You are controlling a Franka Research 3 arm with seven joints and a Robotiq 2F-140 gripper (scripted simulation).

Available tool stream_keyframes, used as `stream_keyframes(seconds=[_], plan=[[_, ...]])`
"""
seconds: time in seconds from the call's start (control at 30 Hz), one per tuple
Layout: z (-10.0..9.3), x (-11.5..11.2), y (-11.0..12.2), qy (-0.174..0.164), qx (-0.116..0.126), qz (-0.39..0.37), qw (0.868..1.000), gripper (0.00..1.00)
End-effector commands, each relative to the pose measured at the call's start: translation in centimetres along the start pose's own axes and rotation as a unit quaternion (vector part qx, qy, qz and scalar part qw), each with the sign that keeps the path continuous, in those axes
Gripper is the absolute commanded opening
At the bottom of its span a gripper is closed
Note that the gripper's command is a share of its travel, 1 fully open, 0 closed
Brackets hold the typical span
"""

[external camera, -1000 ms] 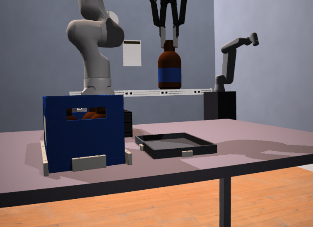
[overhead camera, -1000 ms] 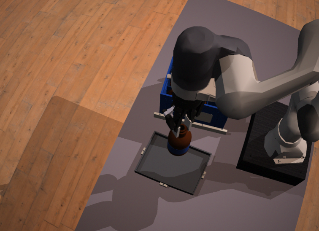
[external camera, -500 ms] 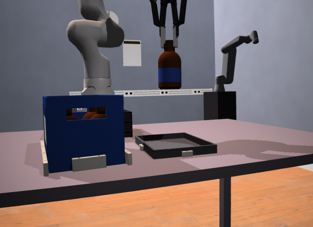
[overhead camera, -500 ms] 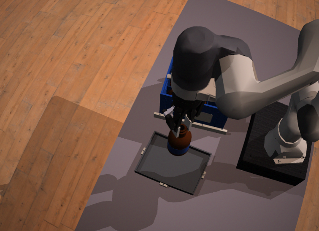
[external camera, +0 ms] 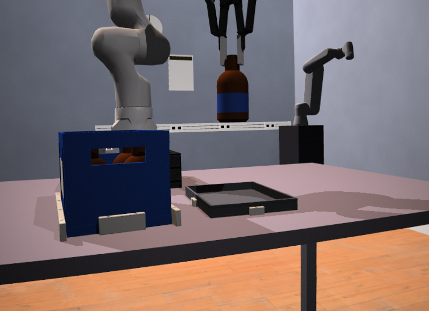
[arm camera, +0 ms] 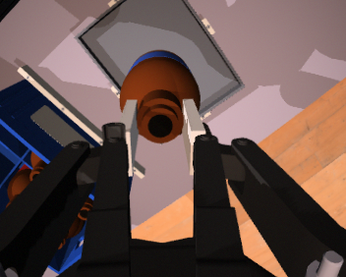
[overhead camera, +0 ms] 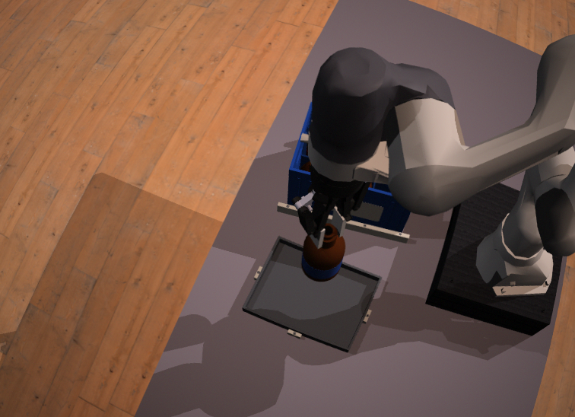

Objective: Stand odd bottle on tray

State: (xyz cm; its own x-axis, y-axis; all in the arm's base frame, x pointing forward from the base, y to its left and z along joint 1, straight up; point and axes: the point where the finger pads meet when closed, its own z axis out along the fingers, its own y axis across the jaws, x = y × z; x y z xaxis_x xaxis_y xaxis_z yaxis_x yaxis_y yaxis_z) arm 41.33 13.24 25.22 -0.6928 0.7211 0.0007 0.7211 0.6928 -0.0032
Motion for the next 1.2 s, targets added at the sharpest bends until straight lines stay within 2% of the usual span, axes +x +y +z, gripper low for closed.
stream_keyframes(seconds=[0.0,0.6,0.87,1.17], plan=[[-0.2,0.1,0.4,-0.001,-0.004,0.002,1.0,0.1],[0.2,0.1,0.4,-0.001,-0.004,0.002,1.0,0.1],[0.9,0.1,0.4,-0.001,-0.004,0.002,1.0,0.1],[2.6,0.1,0.4,-0.001,-0.004,0.002,1.0,0.1]])
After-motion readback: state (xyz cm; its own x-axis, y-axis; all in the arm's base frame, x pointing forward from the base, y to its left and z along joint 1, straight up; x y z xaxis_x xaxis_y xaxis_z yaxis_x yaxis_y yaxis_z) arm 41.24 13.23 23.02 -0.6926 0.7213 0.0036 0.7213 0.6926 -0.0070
